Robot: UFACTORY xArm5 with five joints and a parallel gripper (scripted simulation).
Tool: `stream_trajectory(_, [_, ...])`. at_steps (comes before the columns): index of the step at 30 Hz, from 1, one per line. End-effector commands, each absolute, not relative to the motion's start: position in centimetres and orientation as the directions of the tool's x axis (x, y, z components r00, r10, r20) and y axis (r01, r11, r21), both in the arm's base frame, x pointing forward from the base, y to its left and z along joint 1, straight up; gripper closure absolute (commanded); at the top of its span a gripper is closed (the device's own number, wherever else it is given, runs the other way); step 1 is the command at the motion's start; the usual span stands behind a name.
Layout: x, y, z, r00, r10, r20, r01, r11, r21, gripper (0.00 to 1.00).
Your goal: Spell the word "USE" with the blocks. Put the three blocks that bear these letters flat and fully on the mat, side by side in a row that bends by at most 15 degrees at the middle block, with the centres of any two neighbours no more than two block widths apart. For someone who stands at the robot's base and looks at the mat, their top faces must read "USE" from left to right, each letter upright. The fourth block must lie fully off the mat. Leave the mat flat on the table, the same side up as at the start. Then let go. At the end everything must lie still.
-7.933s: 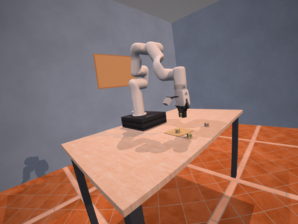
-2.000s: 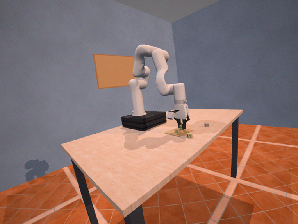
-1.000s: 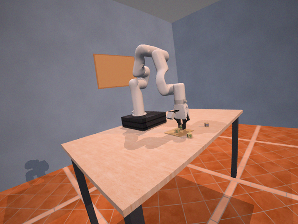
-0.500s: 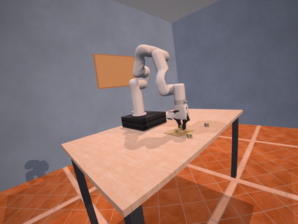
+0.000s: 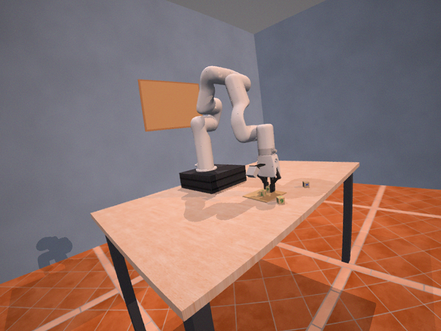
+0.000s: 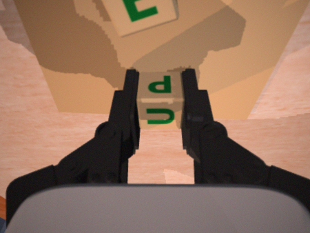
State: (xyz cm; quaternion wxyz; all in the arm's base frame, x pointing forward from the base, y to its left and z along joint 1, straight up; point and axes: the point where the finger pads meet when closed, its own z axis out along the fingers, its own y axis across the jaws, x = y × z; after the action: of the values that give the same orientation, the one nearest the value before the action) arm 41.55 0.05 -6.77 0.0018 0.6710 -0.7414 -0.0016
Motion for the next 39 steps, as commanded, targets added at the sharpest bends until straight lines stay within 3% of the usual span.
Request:
stream_trajectory(1, [41.68,0.05,-6.67,-0.099,-0.995,0.0,-0.995,0.099,0.002,0.79])
stream_trajectory(31, [41.68,0.05,-6.67,-0.099,-0.995,0.0,-0.995,0.099,0.002,0.79])
stream_trajectory(39, [41.68,0.05,-6.67,-0.099,-0.995,0.0,-0.995,0.099,0.002,0.66])
